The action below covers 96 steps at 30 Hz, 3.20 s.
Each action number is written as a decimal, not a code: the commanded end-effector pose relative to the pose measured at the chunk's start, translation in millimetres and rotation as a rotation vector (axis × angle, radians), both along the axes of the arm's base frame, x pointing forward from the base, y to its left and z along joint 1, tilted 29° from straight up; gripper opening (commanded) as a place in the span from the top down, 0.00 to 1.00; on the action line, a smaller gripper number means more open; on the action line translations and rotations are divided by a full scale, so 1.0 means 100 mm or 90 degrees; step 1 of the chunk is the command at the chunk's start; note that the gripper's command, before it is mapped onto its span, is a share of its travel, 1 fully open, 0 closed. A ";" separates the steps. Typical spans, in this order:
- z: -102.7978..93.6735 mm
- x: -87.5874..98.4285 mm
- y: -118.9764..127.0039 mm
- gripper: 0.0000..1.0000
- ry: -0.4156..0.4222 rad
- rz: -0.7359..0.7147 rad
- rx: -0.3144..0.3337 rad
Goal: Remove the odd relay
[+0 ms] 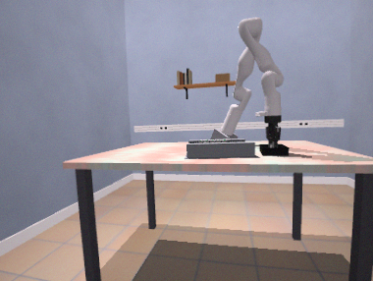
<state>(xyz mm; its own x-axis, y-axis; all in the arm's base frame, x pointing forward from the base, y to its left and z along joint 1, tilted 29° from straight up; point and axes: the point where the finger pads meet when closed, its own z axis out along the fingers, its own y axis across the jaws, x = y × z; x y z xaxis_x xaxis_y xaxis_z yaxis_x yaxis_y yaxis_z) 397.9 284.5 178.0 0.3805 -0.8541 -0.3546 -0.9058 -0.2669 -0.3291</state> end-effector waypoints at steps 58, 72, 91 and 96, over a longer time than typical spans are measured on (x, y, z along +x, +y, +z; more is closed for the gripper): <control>0.03 0.00 -0.02 0.39 -0.001 0.000 0.000; 0.07 -0.01 -0.03 0.39 -0.001 0.000 0.000; 0.14 -0.02 -0.07 0.39 -0.001 0.000 0.000; 0.16 -0.03 -0.08 0.39 -0.001 0.000 0.000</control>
